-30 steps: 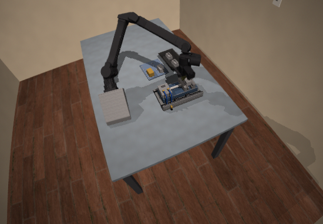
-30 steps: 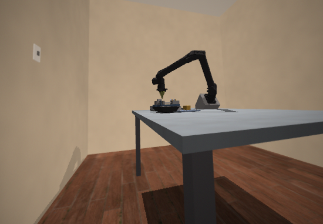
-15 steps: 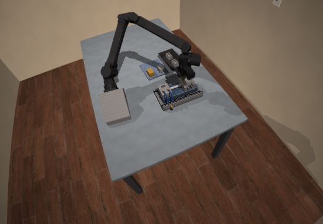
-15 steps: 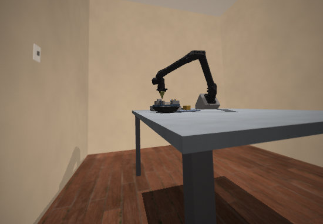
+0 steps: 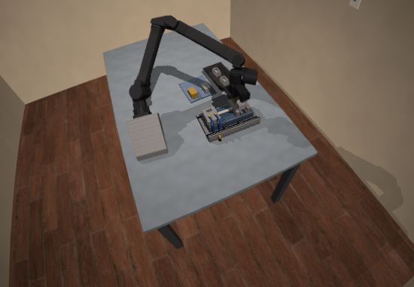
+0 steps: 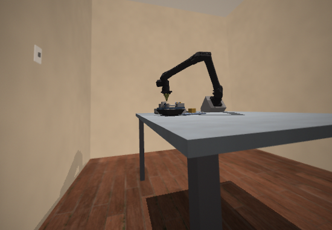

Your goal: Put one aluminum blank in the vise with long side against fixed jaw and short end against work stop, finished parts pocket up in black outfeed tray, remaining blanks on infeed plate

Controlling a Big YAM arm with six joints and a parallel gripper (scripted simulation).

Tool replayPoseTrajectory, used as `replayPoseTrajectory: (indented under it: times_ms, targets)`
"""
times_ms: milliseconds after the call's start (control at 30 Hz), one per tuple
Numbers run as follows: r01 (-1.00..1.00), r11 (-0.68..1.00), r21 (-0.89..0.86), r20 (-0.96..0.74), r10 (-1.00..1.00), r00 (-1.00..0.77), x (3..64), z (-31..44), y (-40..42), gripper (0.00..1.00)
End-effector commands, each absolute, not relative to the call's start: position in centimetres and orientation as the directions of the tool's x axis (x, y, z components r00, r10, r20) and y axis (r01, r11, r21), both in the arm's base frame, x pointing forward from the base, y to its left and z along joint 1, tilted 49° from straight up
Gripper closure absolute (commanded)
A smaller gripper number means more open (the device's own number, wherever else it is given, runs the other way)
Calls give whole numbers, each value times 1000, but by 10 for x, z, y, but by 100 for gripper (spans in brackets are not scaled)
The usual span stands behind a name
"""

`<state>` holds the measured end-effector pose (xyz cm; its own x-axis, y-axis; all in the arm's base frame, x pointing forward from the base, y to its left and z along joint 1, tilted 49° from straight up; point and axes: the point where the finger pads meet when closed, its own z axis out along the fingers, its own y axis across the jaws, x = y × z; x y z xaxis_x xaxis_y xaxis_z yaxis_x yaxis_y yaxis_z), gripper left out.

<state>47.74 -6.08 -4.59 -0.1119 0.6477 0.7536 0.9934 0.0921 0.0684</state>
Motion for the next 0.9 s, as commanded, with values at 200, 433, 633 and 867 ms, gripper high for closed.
replayPoseTrajectory:
  times_ms: [200, 433, 633, 867]
  targets:
    - [991, 111, 74, 753, 646, -129, 488, -48, -52, 100]
    - [991, 111, 75, 752, 646, -129, 489, -48, -52, 100]
    - [991, 111, 79, 751, 647, -132, 491, -47, -53, 100]
    - [990, 111, 83, 749, 648, -136, 494, -46, -53, 100]
